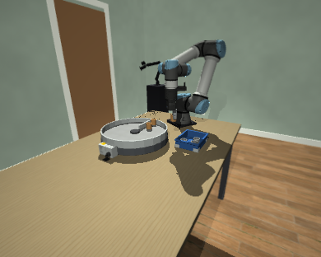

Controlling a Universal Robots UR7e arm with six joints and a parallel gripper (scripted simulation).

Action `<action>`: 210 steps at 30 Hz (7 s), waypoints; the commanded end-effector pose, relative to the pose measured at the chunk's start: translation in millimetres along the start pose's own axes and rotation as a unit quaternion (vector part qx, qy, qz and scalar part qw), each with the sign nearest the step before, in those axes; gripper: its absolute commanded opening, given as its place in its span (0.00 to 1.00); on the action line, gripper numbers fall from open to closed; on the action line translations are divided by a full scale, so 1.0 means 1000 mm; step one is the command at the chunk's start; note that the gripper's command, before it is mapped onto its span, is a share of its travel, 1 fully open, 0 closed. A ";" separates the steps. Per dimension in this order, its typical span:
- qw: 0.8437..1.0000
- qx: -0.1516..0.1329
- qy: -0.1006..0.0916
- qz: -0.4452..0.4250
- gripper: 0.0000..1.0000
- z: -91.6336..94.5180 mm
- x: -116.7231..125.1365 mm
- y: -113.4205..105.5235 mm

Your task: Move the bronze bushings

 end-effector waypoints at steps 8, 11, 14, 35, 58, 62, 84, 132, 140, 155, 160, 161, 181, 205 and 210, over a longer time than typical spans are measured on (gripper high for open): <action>1.000 0.001 -0.001 0.001 0.00 0.000 -0.020 -0.060; 1.000 0.001 -0.001 0.001 0.00 0.000 -0.026 -0.076; 1.000 0.001 -0.001 0.001 0.00 0.000 -0.028 -0.082; 1.000 0.001 -0.001 0.001 0.00 0.000 -0.063 -0.183; 1.000 0.001 -0.001 0.001 0.00 0.000 -0.086 -0.250; 1.000 0.001 -0.001 0.001 0.00 0.000 -0.088 -0.254; 1.000 0.001 -0.001 0.001 0.00 0.000 -0.089 -0.257; 1.000 0.001 -0.001 0.001 0.00 -0.031 -0.089 -0.257; 1.000 0.001 -0.001 0.001 0.00 -0.031 -0.089 -0.257; 1.000 0.001 -0.001 0.001 0.00 -0.031 -0.089 -0.257; 1.000 0.001 -0.001 0.001 0.00 -0.032 -0.089 -0.257; 1.000 0.001 -0.001 0.001 0.00 -0.032 -0.089 -0.257; 1.000 0.001 -0.001 0.001 0.00 -0.059 -0.089 -0.257; 1.000 0.001 -0.001 0.001 0.00 -0.061 -0.089 -0.257; 1.000 0.001 -0.001 0.001 0.00 -0.061 -0.089 -0.257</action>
Point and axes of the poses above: the point where the finger pads meet when closed, its own z axis back along the fingers, its own x axis across the jaws, y = z × x, the point moved 2 cm from there along z, back along the fingers, and after that the axes turned 14 degrees about -z, right-handed, at the moved point
